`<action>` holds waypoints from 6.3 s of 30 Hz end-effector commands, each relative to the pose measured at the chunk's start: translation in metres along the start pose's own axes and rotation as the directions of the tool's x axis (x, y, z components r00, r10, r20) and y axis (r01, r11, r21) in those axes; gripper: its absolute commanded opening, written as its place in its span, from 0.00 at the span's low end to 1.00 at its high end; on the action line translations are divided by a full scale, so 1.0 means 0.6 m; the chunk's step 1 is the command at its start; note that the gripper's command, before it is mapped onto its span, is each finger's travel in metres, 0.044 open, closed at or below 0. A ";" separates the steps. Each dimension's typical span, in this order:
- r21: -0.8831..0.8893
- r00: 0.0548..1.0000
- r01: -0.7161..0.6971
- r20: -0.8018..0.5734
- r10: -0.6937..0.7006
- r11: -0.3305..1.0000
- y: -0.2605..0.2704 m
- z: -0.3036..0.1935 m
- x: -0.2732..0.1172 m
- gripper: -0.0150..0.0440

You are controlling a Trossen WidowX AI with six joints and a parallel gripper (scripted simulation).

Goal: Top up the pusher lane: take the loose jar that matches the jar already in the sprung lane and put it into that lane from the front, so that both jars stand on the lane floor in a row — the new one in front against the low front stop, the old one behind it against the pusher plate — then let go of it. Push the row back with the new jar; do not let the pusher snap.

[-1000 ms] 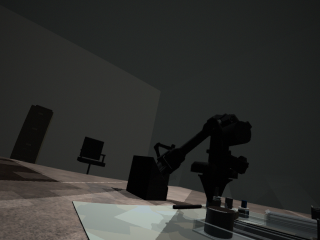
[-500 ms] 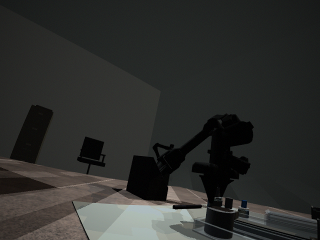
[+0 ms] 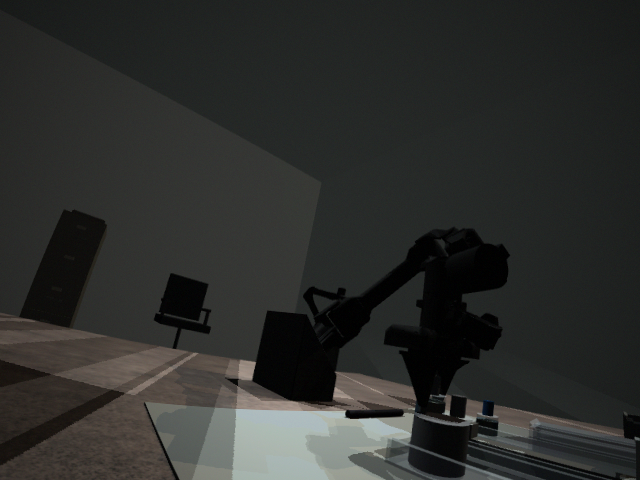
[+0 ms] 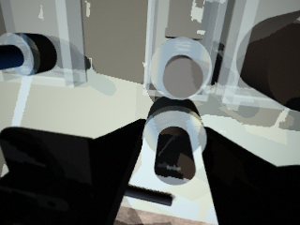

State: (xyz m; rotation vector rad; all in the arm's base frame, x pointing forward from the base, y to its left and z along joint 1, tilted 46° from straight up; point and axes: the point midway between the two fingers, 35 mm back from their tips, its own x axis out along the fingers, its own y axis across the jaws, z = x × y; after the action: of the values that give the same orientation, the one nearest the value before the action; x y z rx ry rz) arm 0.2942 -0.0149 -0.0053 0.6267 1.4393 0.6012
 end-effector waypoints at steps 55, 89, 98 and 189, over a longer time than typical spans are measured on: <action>-0.013 1.000 0.003 0.019 -0.003 1.000 0.002 0.047 -0.007 0.25; -0.013 1.000 0.003 0.020 -0.003 1.000 0.005 0.066 -0.012 0.25; -0.013 1.000 0.003 0.020 -0.002 1.000 0.005 0.071 -0.014 0.25; -0.014 1.000 0.002 0.020 -0.002 1.000 0.007 0.083 -0.010 0.25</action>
State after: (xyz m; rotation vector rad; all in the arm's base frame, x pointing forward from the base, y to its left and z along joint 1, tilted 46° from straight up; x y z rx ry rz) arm 0.3360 -0.0169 0.0000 0.6206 1.4435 0.5977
